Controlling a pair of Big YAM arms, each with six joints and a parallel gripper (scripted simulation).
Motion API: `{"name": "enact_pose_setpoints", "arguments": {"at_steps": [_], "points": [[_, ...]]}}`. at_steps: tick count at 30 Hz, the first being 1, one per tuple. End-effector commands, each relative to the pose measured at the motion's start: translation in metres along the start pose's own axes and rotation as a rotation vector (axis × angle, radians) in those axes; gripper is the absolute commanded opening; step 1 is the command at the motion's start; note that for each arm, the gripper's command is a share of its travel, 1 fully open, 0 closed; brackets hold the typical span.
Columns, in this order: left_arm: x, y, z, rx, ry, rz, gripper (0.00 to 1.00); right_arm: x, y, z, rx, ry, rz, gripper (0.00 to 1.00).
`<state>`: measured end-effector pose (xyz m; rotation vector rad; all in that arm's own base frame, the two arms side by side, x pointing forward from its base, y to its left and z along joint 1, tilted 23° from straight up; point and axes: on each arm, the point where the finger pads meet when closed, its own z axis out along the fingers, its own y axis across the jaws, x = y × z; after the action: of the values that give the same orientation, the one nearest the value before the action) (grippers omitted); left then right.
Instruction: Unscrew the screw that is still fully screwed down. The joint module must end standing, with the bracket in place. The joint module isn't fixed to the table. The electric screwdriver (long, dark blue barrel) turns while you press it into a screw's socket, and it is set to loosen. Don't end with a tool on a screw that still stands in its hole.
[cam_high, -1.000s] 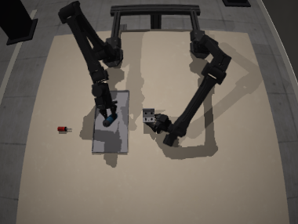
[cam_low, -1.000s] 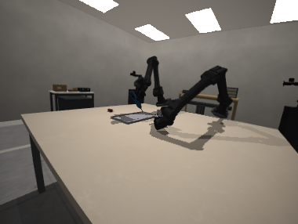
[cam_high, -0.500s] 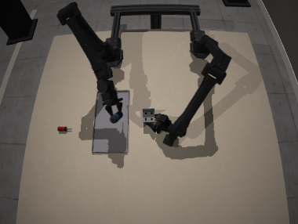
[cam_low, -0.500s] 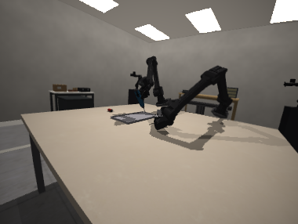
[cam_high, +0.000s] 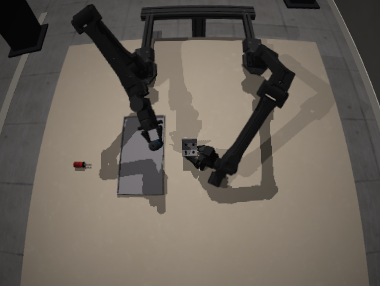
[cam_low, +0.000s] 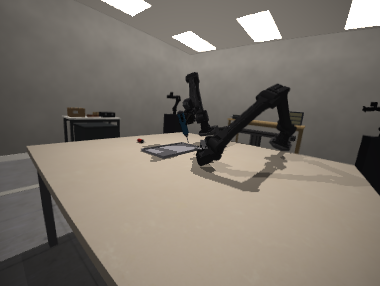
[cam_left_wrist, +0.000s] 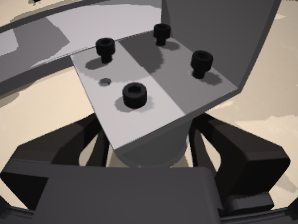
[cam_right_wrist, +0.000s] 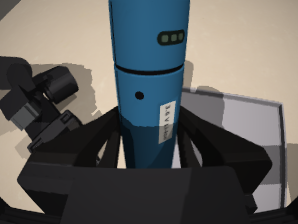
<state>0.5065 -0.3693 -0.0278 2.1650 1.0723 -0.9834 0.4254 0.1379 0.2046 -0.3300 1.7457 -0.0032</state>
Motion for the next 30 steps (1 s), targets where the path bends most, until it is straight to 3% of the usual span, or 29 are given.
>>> {"name": "enact_pose_setpoints", "arguments": {"at_steps": [1,4,7,11,17,21,24,30], "points": [[-0.007,0.01,-0.004,-0.015,0.003,0.026,0.59,-0.031,0.019,-0.003,-0.034,-0.101,-0.036,0.42],[-0.007,0.01,-0.004,-0.015,0.003,0.026,0.59,-0.022,0.033,-0.006,-0.055,-0.105,-0.06,0.42],[-0.007,0.01,-0.004,-0.015,0.003,0.026,0.59,-0.05,0.028,-0.002,-0.043,-0.154,-0.047,0.42],[-0.007,0.01,-0.004,-0.015,0.003,0.026,0.59,-0.035,0.037,-0.015,-0.063,-0.151,-0.063,0.42],[-0.007,0.01,-0.004,-0.015,0.003,0.026,0.59,-0.052,0.06,-0.022,-0.095,-0.222,-0.088,0.42],[-0.007,0.01,-0.004,-0.015,0.003,0.026,0.59,-0.035,0.076,-0.03,-0.125,-0.22,-0.121,0.42],[-0.007,0.01,-0.004,-0.015,0.003,0.026,0.59,-0.063,0.074,-0.027,-0.116,-0.27,-0.104,0.42],[-0.007,0.01,-0.004,-0.015,0.003,0.026,0.59,-0.049,0.086,-0.045,-0.143,-0.285,-0.127,0.42]]}}
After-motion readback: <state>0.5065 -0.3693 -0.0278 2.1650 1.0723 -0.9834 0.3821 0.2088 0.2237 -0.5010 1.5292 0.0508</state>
